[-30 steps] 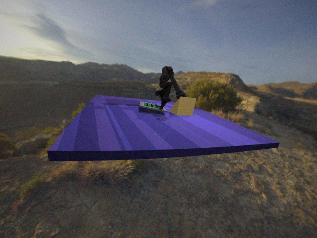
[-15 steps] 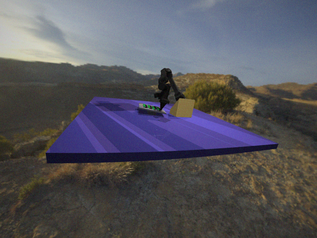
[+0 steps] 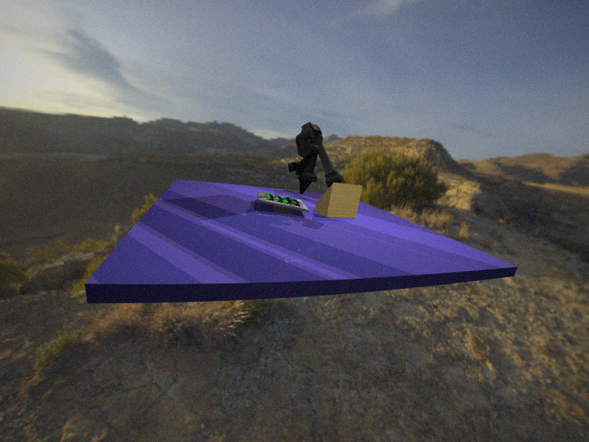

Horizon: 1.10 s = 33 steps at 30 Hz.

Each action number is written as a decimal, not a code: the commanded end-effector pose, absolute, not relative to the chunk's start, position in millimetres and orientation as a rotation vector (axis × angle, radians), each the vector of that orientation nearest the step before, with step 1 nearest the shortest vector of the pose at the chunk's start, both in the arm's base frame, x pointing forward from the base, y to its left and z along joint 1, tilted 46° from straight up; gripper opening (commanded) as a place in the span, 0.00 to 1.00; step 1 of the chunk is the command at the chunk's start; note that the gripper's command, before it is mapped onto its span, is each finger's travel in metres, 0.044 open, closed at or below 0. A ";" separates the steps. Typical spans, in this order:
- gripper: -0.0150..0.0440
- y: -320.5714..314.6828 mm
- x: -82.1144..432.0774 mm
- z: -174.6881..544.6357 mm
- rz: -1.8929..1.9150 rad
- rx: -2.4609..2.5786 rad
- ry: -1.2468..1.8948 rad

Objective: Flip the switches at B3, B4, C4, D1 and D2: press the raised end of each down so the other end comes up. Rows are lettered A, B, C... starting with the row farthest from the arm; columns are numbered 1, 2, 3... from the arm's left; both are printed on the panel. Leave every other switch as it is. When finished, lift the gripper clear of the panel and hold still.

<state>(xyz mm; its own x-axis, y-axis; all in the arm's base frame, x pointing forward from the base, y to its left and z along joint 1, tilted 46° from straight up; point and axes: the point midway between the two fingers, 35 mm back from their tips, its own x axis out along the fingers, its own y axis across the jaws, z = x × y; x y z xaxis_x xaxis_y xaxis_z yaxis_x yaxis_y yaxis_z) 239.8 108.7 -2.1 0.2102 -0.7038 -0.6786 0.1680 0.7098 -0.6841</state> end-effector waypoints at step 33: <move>0.25 60.7 240.7 -3.2 -0.642 -0.530 1.195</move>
